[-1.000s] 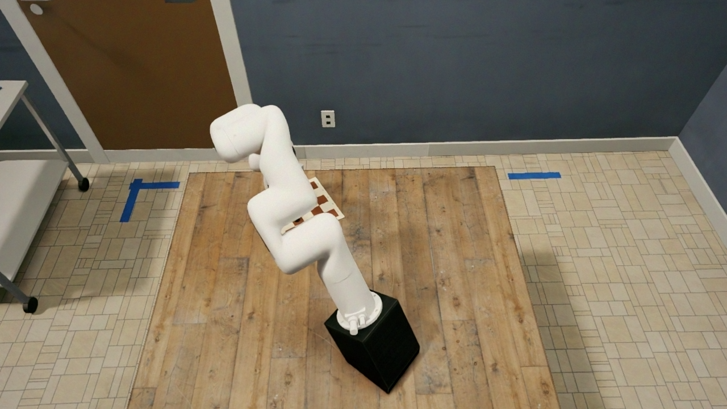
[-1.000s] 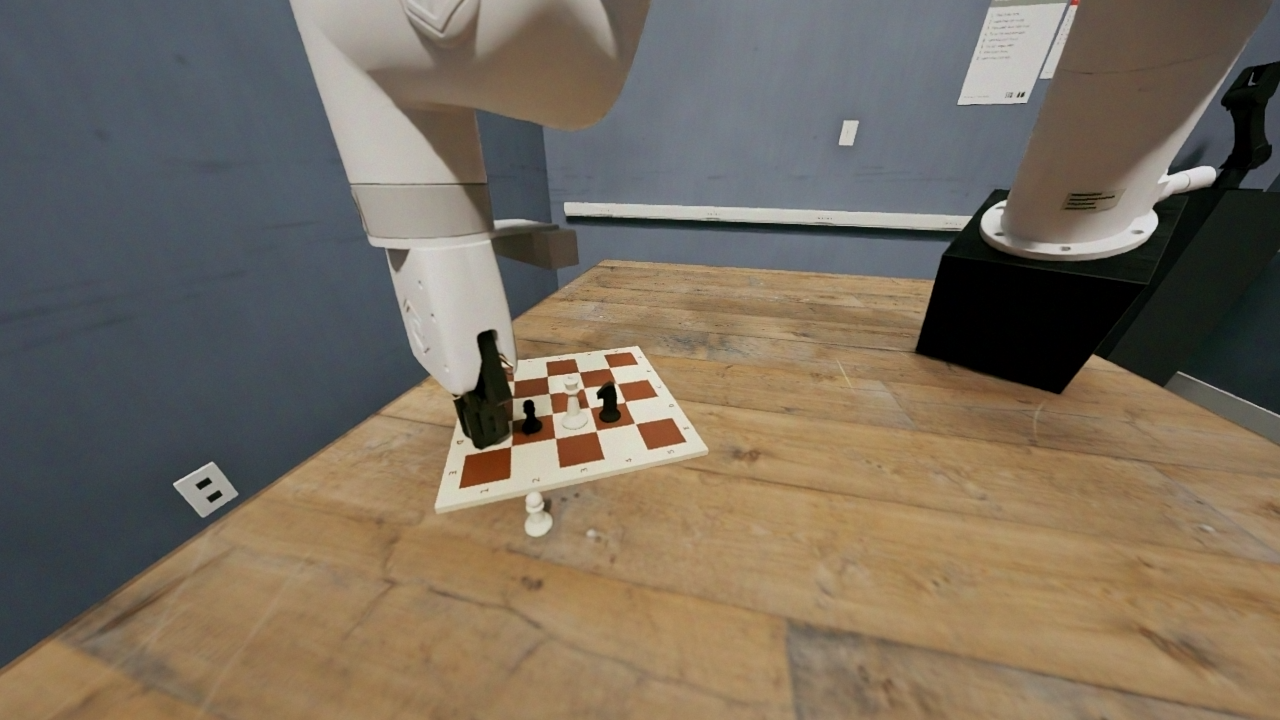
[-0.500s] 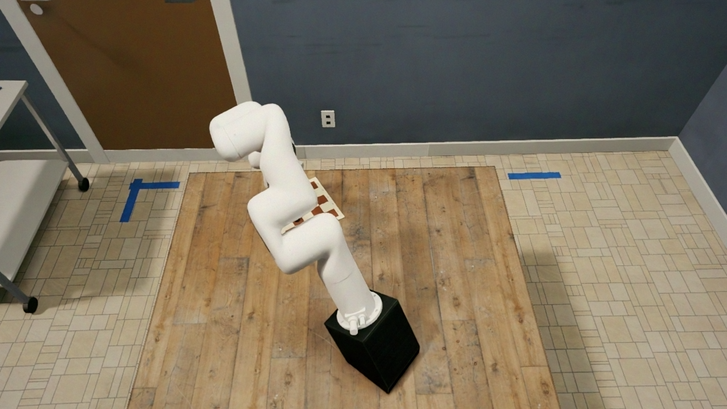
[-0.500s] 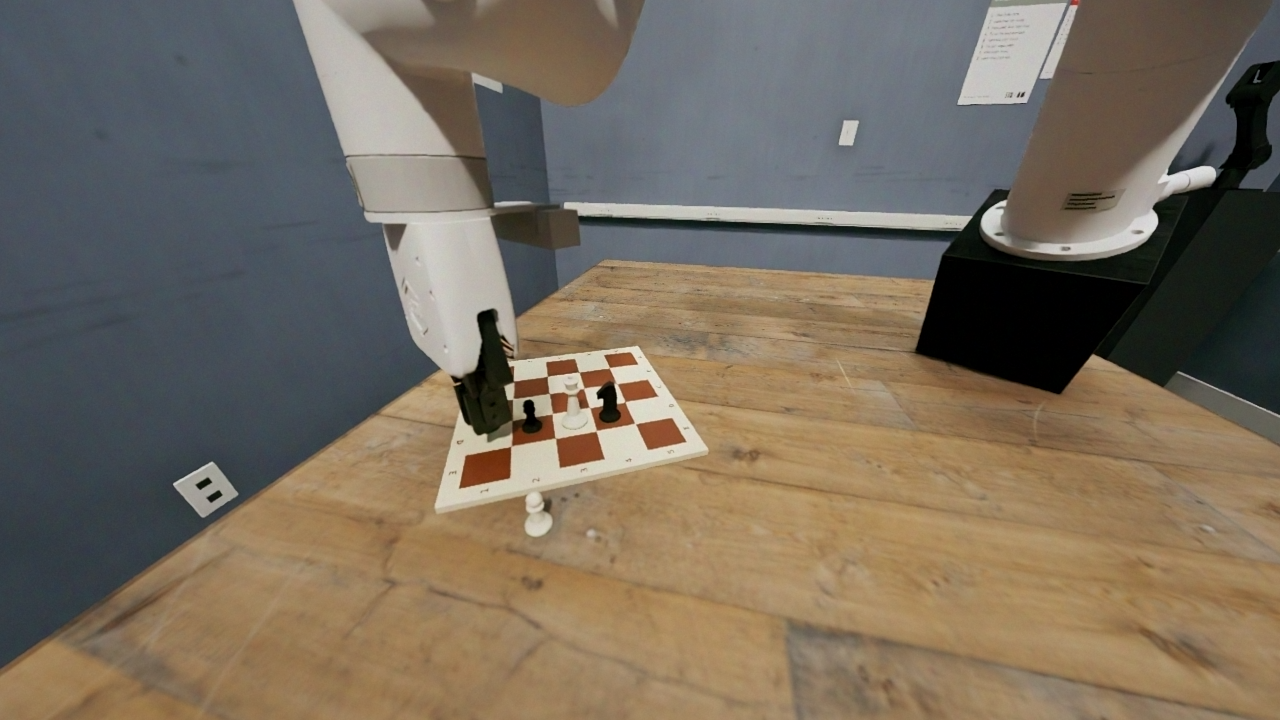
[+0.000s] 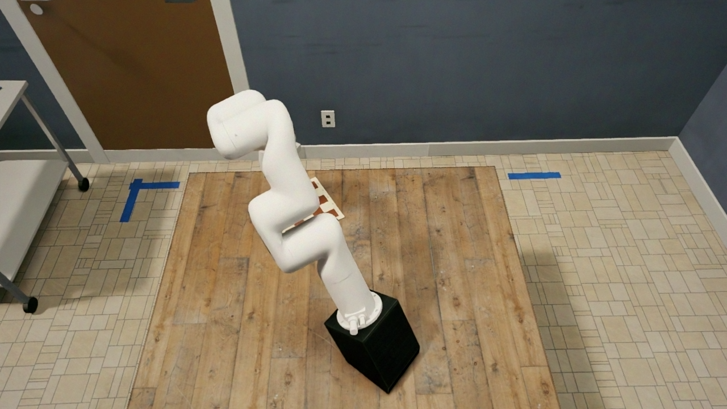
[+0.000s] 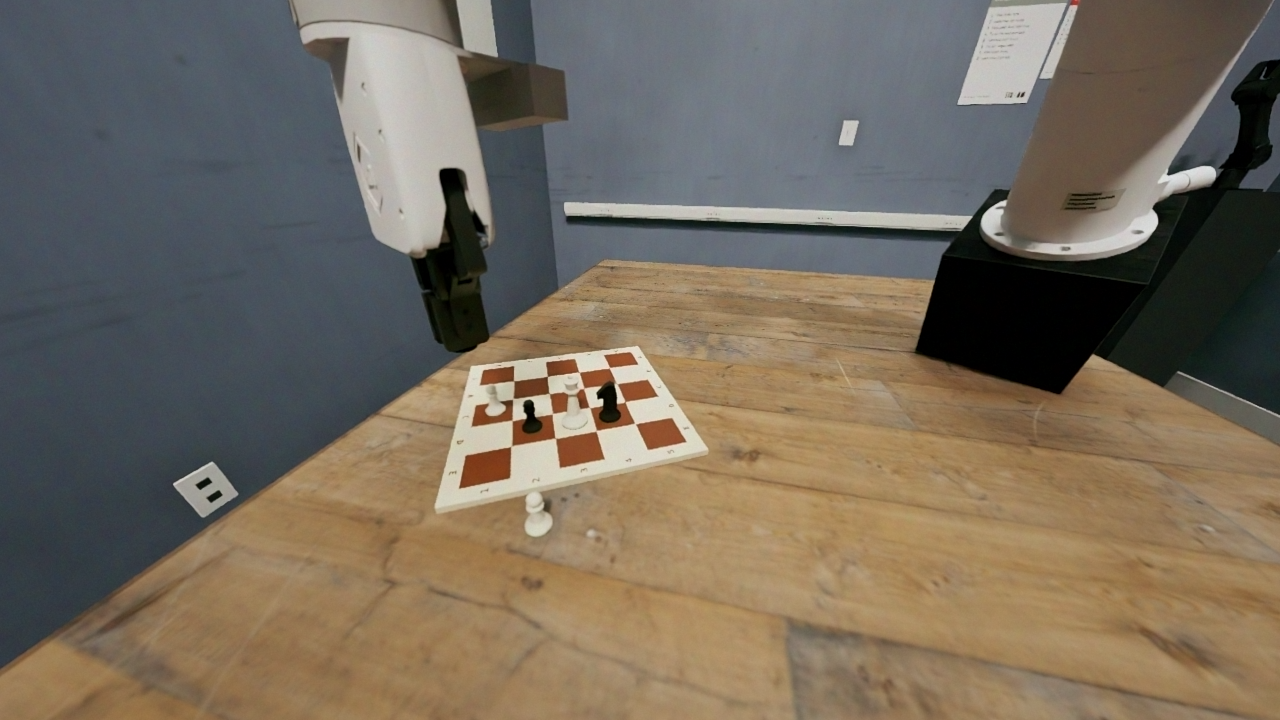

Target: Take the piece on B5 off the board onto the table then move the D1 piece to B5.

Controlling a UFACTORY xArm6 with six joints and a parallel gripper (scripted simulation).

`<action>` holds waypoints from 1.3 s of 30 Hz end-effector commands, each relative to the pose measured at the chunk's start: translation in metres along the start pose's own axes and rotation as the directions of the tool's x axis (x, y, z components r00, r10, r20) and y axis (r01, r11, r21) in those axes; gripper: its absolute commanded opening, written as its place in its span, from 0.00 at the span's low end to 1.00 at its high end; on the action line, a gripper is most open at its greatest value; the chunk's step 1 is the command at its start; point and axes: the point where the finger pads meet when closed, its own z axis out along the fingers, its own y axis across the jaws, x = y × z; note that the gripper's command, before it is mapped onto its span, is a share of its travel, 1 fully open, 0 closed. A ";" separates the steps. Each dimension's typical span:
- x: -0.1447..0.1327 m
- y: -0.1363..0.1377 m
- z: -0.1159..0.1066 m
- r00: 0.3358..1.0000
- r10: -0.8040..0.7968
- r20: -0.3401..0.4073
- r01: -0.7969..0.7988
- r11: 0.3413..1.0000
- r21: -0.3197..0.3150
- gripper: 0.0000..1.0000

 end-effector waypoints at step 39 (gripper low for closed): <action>0.171 0.007 -0.008 0.963 -0.268 0.001 0.268 0.963 0.001 0.00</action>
